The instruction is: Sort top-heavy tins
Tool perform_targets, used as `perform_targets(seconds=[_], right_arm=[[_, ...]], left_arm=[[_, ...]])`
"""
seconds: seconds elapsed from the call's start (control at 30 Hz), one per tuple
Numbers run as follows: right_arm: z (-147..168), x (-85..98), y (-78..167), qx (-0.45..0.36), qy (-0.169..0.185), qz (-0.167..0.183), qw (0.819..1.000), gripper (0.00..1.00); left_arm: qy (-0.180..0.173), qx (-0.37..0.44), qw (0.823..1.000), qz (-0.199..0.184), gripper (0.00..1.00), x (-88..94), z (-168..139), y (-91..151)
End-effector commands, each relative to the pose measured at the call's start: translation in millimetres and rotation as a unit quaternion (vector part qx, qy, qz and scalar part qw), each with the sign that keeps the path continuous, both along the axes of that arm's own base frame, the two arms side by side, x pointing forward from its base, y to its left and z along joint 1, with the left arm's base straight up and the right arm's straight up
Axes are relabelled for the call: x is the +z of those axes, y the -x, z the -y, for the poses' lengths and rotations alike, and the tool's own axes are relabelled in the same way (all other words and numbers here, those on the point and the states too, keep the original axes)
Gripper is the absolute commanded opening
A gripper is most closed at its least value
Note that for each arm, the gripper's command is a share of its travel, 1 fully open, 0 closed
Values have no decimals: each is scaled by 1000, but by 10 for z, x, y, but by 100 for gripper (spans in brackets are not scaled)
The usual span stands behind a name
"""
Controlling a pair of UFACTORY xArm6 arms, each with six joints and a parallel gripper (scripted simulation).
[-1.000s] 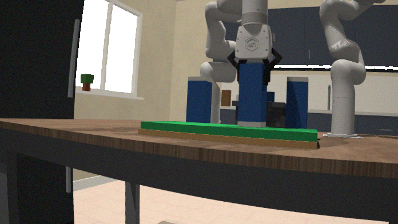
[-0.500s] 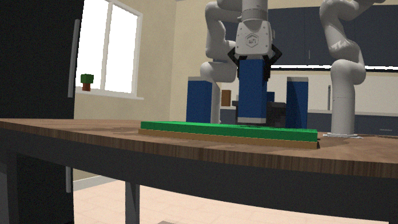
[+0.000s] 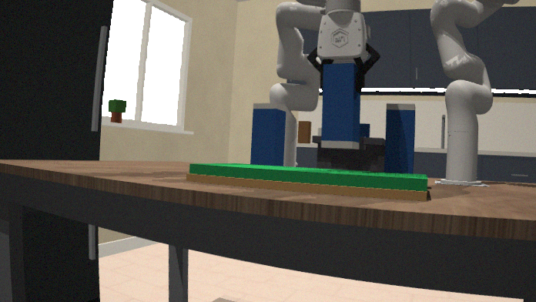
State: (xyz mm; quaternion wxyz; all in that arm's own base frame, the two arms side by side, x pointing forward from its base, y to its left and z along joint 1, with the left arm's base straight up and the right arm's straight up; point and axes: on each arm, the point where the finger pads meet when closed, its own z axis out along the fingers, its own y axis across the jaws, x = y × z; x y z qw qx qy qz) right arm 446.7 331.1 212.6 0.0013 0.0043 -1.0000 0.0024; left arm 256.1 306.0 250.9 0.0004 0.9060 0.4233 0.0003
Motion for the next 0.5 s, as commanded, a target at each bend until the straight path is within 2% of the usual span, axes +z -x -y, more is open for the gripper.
perform_targets(seconds=[0.0,0.47], right_arm=[[-9,150,-12,0,-2,3,1000,0],[-2,468,-20,0,-2,3,1000,0]], left_arm=[[-2,0,1000,1,100,15,-7,-6],[-2,0,1000,1,100,15,-7,-6]])
